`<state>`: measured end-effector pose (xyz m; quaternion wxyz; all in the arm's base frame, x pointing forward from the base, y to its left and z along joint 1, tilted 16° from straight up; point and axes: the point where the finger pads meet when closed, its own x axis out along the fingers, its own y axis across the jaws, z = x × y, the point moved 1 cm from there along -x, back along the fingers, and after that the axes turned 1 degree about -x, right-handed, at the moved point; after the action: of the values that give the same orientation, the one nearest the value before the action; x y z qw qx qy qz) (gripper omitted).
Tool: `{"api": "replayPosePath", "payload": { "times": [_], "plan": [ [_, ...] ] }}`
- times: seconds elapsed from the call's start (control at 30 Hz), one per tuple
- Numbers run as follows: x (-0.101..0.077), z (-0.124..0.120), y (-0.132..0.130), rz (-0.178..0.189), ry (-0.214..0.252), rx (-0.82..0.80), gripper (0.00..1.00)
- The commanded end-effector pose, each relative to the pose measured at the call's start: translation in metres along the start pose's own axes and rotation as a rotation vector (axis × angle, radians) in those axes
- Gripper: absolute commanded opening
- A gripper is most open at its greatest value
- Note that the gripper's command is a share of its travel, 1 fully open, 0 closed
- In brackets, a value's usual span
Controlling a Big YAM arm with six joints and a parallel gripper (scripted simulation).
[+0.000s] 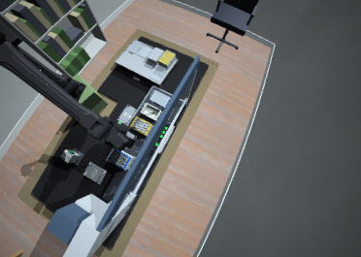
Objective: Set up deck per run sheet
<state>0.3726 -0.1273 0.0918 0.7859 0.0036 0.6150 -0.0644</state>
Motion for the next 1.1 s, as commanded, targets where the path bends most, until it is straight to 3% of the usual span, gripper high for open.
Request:
{"api": "replayPosePath", "payload": {
  "times": [0.0, 0.23, 0.57, 0.6, 0.67, 0.77, 0.8, 1.07],
  "plan": [
    [-0.037, 0.037, -0.004, -0.02, -0.096, 0.001, 0.0],
    [-0.04, 0.037, -0.005, -0.019, -0.093, 0.001, 0.0],
    [-0.063, 0.036, -0.004, -0.02, -0.098, 0.001, 0.0],
    [-0.063, 0.039, -0.005, -0.023, -0.112, 0.001, 0.0],
    [-0.051, 0.038, -0.004, -0.018, -0.088, 0.001, 0.0],
    [-0.052, 0.038, -0.004, -0.019, -0.091, 0.001, 0.0],
    [-0.063, 0.039, -0.005, -0.024, -0.115, 0.001, 0.0],
    [-0.06, 0.039, -0.005, -0.022, -0.107, 0.001, 0.0]
  ]
}}
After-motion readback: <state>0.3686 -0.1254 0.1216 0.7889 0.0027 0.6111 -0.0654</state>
